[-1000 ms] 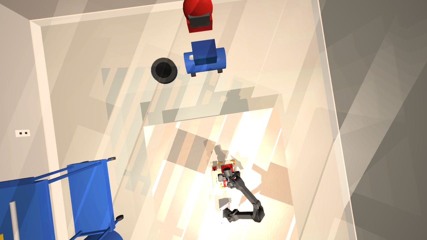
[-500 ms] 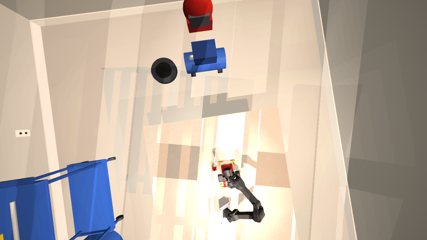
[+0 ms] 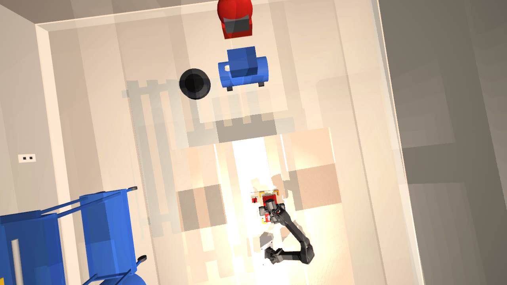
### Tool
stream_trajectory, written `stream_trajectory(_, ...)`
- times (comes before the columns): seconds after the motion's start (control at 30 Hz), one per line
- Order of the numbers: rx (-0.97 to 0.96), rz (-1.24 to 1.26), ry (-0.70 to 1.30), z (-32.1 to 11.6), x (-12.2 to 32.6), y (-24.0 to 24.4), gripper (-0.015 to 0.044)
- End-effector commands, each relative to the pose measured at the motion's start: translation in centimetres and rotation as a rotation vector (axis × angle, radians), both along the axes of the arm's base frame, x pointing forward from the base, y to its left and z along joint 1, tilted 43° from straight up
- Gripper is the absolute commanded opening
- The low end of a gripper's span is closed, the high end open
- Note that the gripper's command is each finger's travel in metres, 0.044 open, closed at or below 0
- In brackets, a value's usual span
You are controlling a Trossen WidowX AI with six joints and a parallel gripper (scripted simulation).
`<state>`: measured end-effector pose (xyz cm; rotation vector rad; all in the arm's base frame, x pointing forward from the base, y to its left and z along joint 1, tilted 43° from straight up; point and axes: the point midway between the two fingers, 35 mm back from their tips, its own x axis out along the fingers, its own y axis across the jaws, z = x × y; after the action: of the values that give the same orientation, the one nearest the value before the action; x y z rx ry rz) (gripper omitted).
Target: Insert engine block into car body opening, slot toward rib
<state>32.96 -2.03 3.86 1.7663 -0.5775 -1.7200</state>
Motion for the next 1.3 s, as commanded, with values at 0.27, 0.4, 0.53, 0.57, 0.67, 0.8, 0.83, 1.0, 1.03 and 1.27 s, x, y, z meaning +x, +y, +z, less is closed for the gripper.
stream_trajectory(0.27,-0.004,0.006,0.004,0.06,0.03,-0.08,0.0159)
stream_trajectory(0.4,-0.006,0.030,0.027,0.13,0.05,-0.15,0.0159)
stream_trajectory(0.53,-0.006,0.030,0.027,0.13,0.05,-0.15,0.0159)
stream_trajectory(0.57,-0.006,0.030,0.027,0.13,0.05,-0.15,0.0159)
stream_trajectory(0.67,-0.006,0.030,0.027,0.13,0.05,-0.15,0.0159)
stream_trajectory(0.8,-0.006,0.030,0.027,0.13,0.05,-0.15,0.0159)
stream_trajectory(0.83,-0.006,0.026,0.023,0.13,0.05,-0.15,0.0159)
stream_trajectory(1.0,-0.002,-0.024,-0.023,0.14,0.08,-0.15,0.0159)
stream_trajectory(1.03,-0.001,-0.031,-0.030,0.12,0.08,-0.17,0.0159)
stream_trajectory(1.27,-0.004,-0.002,-0.004,-0.02,0.10,-0.31,0.0159)
